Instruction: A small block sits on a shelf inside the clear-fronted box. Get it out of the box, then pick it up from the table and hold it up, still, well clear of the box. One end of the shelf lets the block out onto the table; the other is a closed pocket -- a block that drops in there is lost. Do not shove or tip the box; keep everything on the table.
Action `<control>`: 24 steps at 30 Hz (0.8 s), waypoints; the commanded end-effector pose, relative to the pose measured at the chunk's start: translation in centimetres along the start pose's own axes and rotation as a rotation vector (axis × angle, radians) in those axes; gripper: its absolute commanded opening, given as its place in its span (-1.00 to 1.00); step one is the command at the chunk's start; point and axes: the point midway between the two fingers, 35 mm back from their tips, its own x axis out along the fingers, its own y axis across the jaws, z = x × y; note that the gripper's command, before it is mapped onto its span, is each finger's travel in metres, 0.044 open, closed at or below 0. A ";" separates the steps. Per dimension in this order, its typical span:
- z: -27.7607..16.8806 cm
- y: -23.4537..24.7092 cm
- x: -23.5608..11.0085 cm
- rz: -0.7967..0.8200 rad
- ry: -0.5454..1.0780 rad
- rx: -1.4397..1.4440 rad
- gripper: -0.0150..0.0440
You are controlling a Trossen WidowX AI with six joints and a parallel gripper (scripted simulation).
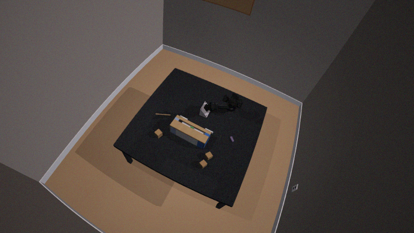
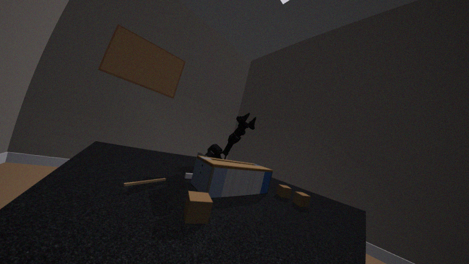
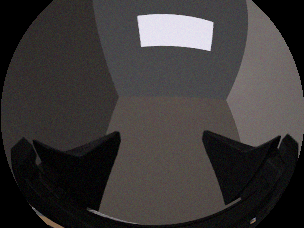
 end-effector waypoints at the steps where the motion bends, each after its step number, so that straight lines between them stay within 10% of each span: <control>1: -0.1 -0.2 0.2 -0.010 0.008 -0.012 0.86; 11: -10.0 -11.0 4.3 -0.306 0.661 -0.667 0.86; 24: -20.4 -17.7 0.7 0.073 1.526 -1.176 0.86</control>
